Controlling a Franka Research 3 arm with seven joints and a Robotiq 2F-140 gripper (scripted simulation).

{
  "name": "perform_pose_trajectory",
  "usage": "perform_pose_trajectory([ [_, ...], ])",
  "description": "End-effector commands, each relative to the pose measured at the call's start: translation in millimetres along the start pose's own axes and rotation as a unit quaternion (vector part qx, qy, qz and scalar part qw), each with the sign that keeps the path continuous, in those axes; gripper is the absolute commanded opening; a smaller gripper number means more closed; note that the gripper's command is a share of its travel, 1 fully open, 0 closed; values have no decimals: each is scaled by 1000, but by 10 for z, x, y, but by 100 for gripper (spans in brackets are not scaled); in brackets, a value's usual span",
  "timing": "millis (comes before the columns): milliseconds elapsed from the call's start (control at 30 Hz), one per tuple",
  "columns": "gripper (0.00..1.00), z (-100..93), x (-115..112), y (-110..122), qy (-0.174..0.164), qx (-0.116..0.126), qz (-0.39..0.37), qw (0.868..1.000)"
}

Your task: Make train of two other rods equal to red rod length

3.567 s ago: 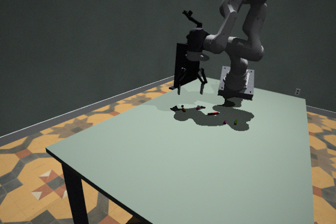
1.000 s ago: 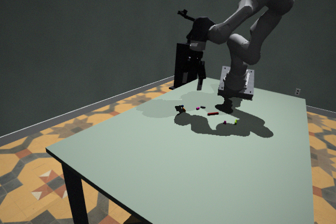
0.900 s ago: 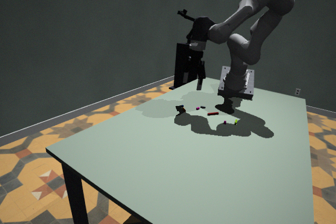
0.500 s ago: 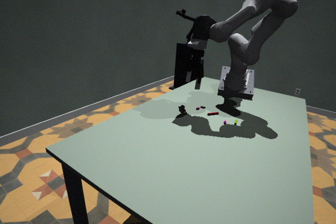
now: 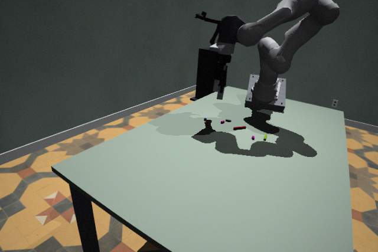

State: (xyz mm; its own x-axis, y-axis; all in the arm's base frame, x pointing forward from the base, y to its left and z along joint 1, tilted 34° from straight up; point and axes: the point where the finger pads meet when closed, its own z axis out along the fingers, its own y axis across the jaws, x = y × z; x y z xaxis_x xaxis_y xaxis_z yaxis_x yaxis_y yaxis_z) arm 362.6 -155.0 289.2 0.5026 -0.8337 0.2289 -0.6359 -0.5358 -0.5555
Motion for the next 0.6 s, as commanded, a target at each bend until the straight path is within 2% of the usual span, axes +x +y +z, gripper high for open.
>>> perform_pose_trajectory([
  [0, 100, -12, -49, -44, -5, -1, 83, 996],
  [167, 100, -25, -57, -63, -5, -1, 108, 994],
  [567, 100, -77, -98, -147, -3, 0, 219, 976],
])
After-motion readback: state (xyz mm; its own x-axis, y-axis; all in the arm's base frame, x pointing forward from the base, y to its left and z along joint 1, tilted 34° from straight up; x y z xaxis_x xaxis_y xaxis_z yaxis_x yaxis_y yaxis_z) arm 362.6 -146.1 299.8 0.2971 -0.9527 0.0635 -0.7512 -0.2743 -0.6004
